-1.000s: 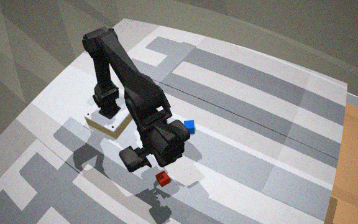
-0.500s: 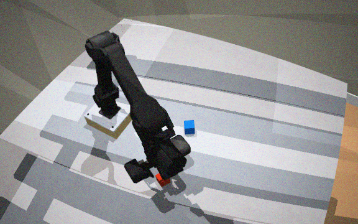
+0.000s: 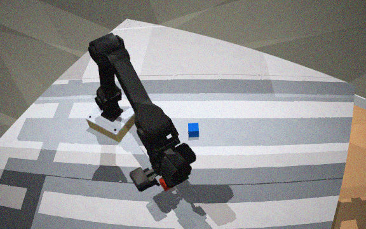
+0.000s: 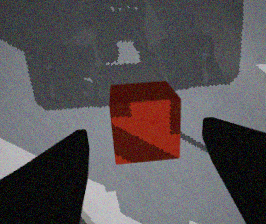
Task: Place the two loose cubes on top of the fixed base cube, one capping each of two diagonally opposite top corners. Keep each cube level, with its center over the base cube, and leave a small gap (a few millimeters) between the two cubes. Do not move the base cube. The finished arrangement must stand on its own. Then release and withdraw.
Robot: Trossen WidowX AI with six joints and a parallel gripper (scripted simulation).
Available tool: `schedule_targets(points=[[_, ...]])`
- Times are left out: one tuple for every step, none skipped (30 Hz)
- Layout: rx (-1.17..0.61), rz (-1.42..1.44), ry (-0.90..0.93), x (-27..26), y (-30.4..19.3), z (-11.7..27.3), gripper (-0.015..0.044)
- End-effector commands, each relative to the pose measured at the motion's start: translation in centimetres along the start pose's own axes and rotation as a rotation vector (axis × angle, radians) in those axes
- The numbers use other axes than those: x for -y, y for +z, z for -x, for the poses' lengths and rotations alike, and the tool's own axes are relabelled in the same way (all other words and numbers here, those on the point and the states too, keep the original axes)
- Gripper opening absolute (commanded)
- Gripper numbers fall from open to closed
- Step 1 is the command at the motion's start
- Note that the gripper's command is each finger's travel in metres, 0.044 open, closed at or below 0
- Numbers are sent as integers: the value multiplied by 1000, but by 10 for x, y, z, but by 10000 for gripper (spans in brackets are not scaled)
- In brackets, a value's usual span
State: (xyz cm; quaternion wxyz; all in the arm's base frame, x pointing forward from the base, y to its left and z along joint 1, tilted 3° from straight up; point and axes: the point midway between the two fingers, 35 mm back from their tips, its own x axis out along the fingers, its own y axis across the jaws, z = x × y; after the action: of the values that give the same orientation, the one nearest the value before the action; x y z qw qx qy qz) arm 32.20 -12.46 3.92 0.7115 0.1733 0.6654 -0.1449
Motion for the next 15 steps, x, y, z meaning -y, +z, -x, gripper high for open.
schedule_targets(points=[[-6,-6,-4,1,-2,-7,265],[-6,-6,-4,1,-2,-9,265],[-6,-6,-4,1,-2,-11,265],[-6,-7,-4,1,-2,-12,265],[-6,-7,-4,1,-2,-14,265],[-6,-7,-4,1,-2,-16,265],[-6,-7,-4,1,-2,-17,265],[-6,-7,-4,1,-3,-19,265],[-6,-7,-4,1,-3,-20,265],[-6,-7,-4,1,-3,-21,265],[-6,-7,-4,1,-3,-21,265],[-6,-7,-4,1,-3,-21,239],[-6,-7,-4,1,-3,-21,212],[-6,-7,-4,1,-3,-21,186],[-6,-7,-4,1,-3,-21,160]])
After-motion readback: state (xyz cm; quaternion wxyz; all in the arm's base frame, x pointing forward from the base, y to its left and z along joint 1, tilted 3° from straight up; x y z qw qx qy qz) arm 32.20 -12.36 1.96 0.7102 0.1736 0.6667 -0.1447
